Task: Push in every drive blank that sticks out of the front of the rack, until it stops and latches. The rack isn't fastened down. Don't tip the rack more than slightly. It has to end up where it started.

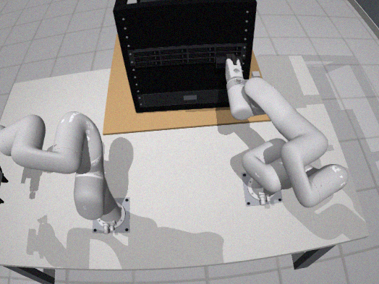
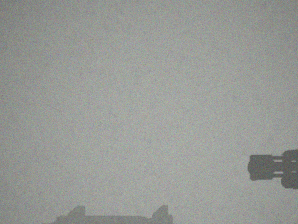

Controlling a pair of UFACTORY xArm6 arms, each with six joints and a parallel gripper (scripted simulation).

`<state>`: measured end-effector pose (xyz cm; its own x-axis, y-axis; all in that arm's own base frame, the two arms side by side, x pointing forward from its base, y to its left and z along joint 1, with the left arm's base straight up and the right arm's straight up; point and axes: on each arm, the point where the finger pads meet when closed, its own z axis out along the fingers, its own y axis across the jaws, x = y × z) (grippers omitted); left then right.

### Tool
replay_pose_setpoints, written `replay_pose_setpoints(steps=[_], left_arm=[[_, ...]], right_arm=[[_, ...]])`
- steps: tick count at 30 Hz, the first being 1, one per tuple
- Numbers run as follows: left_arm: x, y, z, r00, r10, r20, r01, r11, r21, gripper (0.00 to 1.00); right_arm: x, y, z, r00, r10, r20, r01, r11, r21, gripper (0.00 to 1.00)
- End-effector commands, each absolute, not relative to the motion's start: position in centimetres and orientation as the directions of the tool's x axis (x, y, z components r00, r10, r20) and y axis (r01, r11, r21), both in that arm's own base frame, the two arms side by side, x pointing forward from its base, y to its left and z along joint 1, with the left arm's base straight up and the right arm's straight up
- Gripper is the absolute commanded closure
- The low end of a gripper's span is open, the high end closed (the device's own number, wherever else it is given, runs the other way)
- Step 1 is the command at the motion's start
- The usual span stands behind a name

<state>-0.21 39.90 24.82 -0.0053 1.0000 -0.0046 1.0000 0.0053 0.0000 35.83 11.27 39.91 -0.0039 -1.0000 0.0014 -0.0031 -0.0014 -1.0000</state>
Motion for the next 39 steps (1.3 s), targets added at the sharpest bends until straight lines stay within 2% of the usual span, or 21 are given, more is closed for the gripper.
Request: replay_pose_setpoints(steps=[1, 39], left_arm=[[-0.2, 40.0, 25.0, -0.005, 1.000, 0.000, 1.000, 0.005, 0.000, 0.00], [-0.2, 40.0, 25.0, -0.005, 1.000, 0.000, 1.000, 0.005, 0.000, 0.00]], right_arm=[[35.8, 11.3, 40.1, -0.004, -1.000, 0.000, 0.000, 0.000, -1.000, 1.00], [38.7, 11.2, 40.1, -0.004, -1.000, 0.000, 0.000, 0.000, -1.000, 1.00]])
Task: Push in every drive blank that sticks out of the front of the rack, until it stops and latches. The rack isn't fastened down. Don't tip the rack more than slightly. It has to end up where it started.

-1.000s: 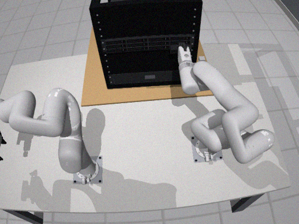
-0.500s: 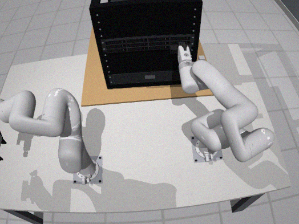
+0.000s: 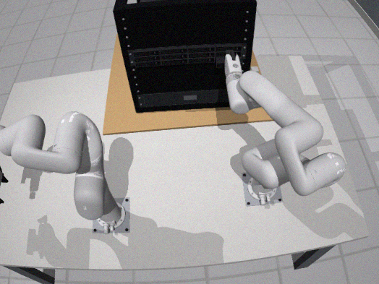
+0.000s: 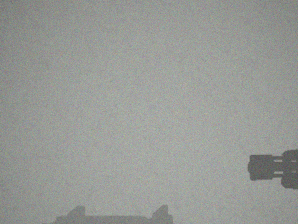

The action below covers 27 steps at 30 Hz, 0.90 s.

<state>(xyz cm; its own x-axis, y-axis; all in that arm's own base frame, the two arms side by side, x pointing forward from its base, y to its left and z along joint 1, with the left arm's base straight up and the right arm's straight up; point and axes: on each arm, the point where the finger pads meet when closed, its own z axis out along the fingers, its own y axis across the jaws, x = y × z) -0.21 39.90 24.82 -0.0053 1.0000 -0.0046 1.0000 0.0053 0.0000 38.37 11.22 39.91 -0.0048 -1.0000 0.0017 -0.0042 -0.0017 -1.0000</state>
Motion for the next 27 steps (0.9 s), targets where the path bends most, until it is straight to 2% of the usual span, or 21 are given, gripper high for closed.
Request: replay_pose_setpoints(steps=[1, 27], left_arm=[[-0.2, 40.0, 25.0, -0.005, 1.000, 0.000, 1.000, 0.005, 0.000, 0.00], [-0.2, 40.0, 25.0, -0.005, 1.000, 0.000, 1.000, 0.005, 0.000, 0.00]], right_arm=[[38.8, 11.2, 40.1, -0.004, -1.000, 0.000, 0.000, 0.000, -1.000, 1.00], [40.0, 11.2, 40.1, -0.004, -1.000, 0.000, 0.000, 0.000, -1.000, 1.00]])
